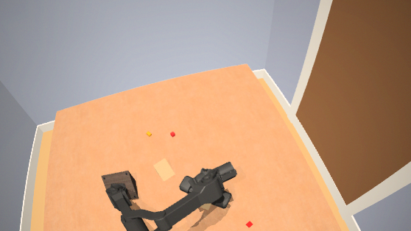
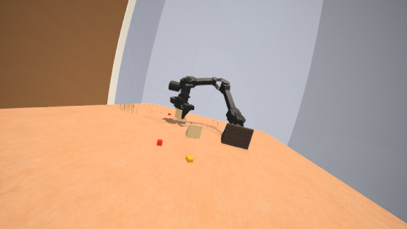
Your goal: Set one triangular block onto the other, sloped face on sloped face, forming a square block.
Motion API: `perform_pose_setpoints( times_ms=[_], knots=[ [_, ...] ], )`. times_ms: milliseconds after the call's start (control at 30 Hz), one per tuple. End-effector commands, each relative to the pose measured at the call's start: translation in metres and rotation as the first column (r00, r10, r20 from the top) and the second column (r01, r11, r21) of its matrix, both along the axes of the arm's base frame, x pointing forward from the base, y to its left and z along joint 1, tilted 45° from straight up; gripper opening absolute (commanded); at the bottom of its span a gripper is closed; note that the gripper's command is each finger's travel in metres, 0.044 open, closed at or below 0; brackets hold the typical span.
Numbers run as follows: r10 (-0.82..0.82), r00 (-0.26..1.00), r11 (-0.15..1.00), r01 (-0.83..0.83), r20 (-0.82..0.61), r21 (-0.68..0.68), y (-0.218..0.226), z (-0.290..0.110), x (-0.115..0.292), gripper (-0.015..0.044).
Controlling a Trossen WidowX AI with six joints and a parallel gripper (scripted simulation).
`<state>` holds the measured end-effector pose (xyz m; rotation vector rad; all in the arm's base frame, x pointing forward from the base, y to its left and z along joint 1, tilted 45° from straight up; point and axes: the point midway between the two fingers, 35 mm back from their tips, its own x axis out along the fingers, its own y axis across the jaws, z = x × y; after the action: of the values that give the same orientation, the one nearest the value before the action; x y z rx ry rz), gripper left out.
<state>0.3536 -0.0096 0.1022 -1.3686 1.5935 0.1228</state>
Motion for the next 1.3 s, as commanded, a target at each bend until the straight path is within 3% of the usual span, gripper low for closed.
perform_pose_setpoints(
  times_ms=[0,267,1267],
  knots=[
    [0.074,0.995,0.997,-0.075,-0.072,-0.011,0.0,0.0,0.0002,0.0],
    [0.227,0.946,0.971,-0.237,-0.231,-0.015,-0.0001,0.0,0.0003,0.0],
    [0.231,0.944,0.97,-0.241,-0.235,-0.015,-0.0001,0.0,0.0003,0.0]
  ],
)
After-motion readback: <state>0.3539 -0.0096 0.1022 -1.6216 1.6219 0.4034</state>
